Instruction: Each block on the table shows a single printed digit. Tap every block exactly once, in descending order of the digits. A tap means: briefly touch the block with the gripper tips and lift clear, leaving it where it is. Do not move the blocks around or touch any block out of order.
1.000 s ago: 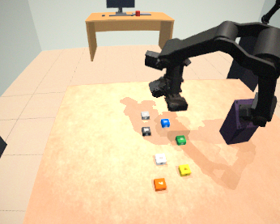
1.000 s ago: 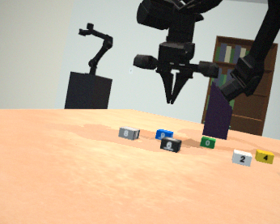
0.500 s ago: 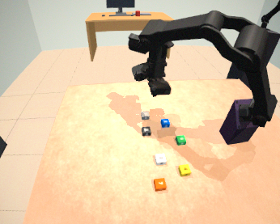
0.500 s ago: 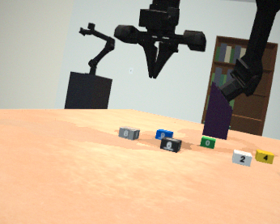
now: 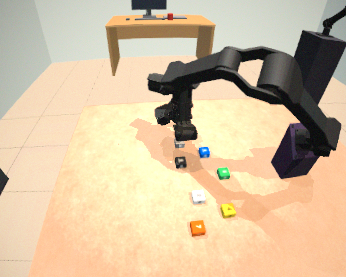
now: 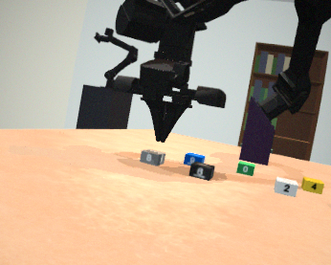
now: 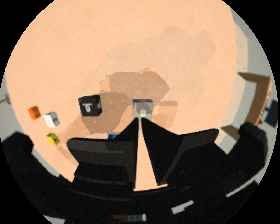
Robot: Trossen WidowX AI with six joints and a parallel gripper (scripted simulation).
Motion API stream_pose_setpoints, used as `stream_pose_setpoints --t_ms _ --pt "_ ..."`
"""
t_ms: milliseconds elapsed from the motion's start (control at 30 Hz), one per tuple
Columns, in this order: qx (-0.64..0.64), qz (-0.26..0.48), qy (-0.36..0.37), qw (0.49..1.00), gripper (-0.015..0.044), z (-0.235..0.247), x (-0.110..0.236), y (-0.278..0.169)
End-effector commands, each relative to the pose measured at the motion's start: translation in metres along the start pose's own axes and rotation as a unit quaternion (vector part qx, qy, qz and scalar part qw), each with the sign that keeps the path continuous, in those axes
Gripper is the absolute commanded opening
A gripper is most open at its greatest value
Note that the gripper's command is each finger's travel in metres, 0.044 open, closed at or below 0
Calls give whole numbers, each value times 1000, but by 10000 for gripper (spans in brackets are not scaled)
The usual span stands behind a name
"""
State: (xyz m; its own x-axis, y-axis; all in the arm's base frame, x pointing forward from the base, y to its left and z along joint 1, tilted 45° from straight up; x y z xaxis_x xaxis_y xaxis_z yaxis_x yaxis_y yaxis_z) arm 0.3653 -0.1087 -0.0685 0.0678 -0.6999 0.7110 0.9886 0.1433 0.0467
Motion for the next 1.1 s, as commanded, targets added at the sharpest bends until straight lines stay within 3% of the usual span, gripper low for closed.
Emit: stream_pose_setpoints --t_ms 0,900,1067 --pt "-4 -14 -4 1000 20 -3 5 0" --pt "-4 -15 -3 1000 20 -3 -25 0" --pt "-4 -14 -4 1000 20 -3 5 0"
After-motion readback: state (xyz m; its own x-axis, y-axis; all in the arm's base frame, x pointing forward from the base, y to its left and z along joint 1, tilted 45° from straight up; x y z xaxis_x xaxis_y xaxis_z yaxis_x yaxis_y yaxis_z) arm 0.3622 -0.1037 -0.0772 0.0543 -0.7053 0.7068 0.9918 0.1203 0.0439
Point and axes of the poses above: the point midway between the two fingers, 35 mm back from their tips, its own x axis back along the fingers, its own z axis across the jaws, y = z × x, the point moved 10 cm from there along x, back along the fingers, and after that the axes turned 3 degrees about x, right-handed, at the moved point
